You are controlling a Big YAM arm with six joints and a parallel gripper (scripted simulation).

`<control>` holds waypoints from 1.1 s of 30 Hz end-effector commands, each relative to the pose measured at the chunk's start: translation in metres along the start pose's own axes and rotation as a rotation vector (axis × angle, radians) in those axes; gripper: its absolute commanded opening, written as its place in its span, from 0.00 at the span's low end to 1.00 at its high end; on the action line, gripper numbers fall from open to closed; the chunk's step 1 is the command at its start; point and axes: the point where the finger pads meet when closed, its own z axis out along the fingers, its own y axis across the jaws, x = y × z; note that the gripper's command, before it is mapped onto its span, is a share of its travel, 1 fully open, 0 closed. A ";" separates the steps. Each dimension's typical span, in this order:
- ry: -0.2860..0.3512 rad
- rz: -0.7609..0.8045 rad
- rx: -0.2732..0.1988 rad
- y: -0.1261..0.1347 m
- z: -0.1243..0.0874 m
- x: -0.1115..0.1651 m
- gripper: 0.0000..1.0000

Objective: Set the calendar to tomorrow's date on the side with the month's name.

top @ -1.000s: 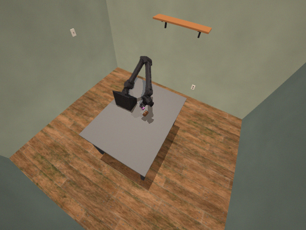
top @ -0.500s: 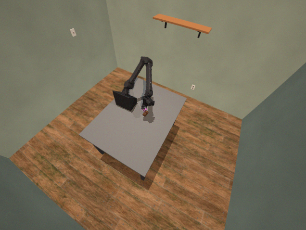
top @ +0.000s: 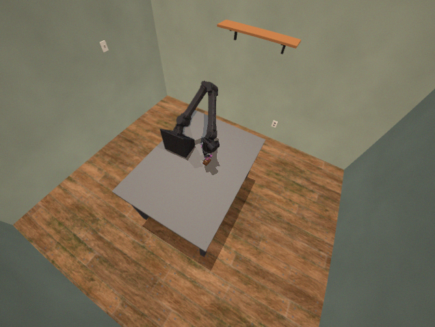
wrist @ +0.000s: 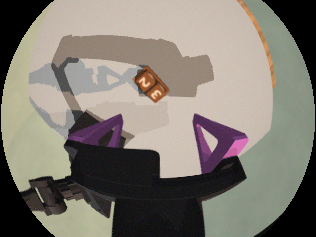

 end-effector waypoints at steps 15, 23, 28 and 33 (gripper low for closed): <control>-0.003 -0.633 0.004 0.004 0.021 -0.003 1.00; -0.002 -0.723 0.004 0.005 0.024 -0.003 1.00; -0.006 -0.716 0.011 0.003 0.021 -0.002 0.45; -0.006 -0.716 0.011 0.003 0.021 -0.002 0.45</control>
